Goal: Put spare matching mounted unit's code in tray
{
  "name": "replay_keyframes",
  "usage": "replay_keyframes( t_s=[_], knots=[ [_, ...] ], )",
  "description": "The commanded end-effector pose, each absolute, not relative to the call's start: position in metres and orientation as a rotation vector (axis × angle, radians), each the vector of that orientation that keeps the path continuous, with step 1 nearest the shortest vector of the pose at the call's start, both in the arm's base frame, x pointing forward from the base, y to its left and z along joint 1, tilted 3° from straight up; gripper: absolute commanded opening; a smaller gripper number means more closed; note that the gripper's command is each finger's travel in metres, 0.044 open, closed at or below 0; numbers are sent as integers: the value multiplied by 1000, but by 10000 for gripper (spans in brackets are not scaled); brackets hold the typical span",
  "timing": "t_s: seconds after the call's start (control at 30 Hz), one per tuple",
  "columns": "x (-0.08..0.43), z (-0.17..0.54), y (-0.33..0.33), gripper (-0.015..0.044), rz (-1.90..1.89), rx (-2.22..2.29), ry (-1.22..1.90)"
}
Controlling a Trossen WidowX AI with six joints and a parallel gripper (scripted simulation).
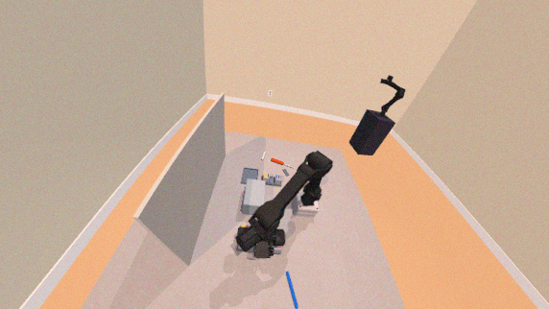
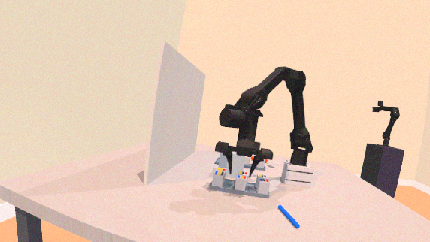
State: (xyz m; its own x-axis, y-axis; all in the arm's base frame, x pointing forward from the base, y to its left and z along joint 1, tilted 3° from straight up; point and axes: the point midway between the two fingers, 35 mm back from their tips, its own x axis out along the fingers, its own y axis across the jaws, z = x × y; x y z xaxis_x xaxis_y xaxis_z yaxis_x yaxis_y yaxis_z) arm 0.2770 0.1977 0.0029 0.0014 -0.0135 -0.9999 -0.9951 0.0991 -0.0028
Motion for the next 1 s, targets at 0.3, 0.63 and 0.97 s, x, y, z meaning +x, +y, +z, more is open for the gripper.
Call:
replay_keyframes(
  t_s=[0.3,0.63,0.97],
  knots=[
    [272,-22,194,300,1133,-1151,1279],
    [270,-37,192,300,1133,-1151,1279],
    [270,-38,192,300,1133,-1151,1279]
  ],
)
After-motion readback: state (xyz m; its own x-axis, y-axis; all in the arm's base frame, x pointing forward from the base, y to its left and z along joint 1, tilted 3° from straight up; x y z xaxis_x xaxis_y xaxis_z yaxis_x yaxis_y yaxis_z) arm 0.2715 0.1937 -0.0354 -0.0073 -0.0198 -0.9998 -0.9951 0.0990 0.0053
